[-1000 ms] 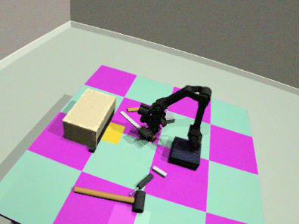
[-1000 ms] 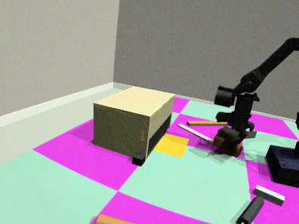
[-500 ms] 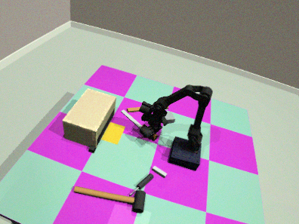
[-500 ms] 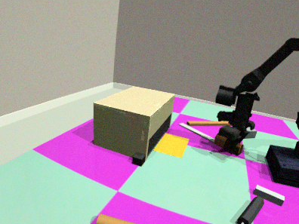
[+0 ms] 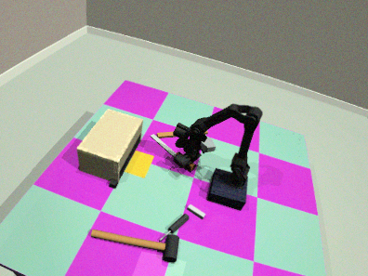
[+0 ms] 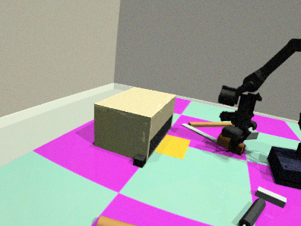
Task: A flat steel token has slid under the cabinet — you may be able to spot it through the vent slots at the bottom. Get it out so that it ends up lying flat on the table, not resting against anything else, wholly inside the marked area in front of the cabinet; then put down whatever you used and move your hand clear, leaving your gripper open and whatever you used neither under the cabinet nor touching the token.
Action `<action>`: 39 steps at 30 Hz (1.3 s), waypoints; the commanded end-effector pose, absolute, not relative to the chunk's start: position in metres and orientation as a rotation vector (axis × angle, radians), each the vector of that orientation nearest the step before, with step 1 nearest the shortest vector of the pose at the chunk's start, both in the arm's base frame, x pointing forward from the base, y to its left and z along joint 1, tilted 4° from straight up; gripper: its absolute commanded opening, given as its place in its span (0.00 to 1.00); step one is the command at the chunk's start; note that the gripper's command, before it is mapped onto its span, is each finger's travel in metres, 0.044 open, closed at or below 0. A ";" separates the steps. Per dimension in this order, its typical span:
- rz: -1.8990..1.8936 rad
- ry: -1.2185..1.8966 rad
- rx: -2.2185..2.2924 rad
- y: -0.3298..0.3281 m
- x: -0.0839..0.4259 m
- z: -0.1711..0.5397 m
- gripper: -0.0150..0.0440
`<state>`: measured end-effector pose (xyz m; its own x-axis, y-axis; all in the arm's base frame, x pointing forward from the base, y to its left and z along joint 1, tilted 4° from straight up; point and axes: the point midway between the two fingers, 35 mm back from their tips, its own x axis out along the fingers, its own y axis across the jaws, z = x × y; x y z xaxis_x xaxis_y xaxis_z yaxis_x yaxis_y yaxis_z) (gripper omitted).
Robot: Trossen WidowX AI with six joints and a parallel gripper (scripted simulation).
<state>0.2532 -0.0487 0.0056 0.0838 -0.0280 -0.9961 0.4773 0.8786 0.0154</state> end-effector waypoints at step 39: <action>-0.396 1.444 0.378 -0.089 0.243 0.006 0.25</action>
